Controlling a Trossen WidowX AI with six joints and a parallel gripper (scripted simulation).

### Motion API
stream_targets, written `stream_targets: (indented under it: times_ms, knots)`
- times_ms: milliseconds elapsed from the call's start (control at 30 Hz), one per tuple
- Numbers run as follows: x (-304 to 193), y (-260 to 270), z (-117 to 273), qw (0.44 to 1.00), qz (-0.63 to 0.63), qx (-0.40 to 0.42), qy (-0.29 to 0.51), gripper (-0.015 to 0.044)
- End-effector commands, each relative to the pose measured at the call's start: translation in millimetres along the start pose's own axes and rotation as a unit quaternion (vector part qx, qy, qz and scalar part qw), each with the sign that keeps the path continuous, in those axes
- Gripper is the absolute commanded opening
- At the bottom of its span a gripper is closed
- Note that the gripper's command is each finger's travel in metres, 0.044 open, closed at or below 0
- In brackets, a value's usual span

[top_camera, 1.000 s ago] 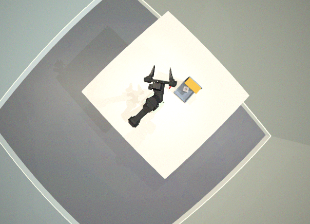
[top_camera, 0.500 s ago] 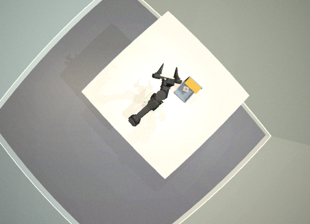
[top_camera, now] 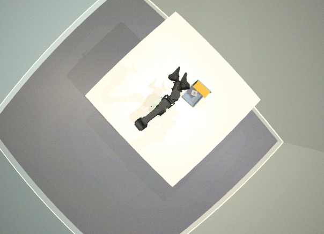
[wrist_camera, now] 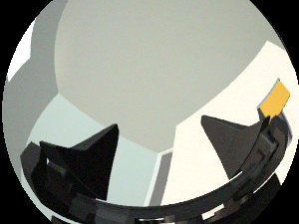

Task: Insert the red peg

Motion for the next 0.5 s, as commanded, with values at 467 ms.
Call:
stream_targets:
  times_ms: [467]
  knots:
    - [-12.5, -89.6, -10.1, 0.938, -0.326, -0.114, -0.023, 0.0440]
Point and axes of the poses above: the point midway between the two fingers, 35 mm back from their tips, its own z axis back along the fingers, its own y axis across the jaws, x = y × z, the point moved 5 cm from there along z, back along the fingers, and after that the axes turned 13 degrees about -z, right-handed, at the moved point
